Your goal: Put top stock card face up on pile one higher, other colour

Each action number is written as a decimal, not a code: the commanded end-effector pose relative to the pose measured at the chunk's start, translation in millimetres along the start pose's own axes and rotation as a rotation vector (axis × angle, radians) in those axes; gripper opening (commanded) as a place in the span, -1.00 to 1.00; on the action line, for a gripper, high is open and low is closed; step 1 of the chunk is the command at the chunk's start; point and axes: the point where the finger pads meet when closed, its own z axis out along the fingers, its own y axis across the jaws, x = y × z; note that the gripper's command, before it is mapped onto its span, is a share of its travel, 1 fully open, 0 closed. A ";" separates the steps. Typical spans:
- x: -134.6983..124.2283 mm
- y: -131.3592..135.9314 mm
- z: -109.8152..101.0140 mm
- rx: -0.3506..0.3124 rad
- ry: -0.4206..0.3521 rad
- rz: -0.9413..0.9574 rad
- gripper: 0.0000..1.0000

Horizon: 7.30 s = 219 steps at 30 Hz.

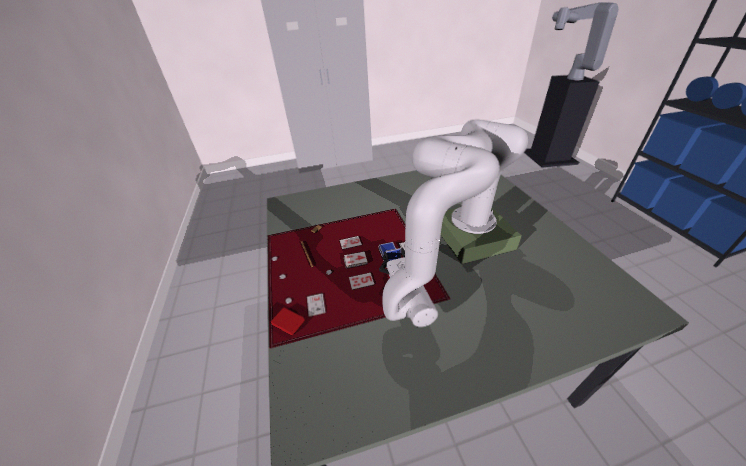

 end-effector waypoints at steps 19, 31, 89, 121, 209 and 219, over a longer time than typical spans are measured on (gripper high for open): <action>0.4 0.4 -8.6 0.000 0.001 0.001 0.45; 1.6 0.4 -15.5 0.000 0.001 0.001 0.45; 8.2 0.4 -33.5 0.000 0.001 0.001 0.45; 8.2 0.4 -33.5 0.000 0.001 0.001 1.00; -78.4 0.3 -37.9 0.000 0.001 0.001 1.00; -81.7 0.3 -38.1 0.000 0.002 0.001 1.00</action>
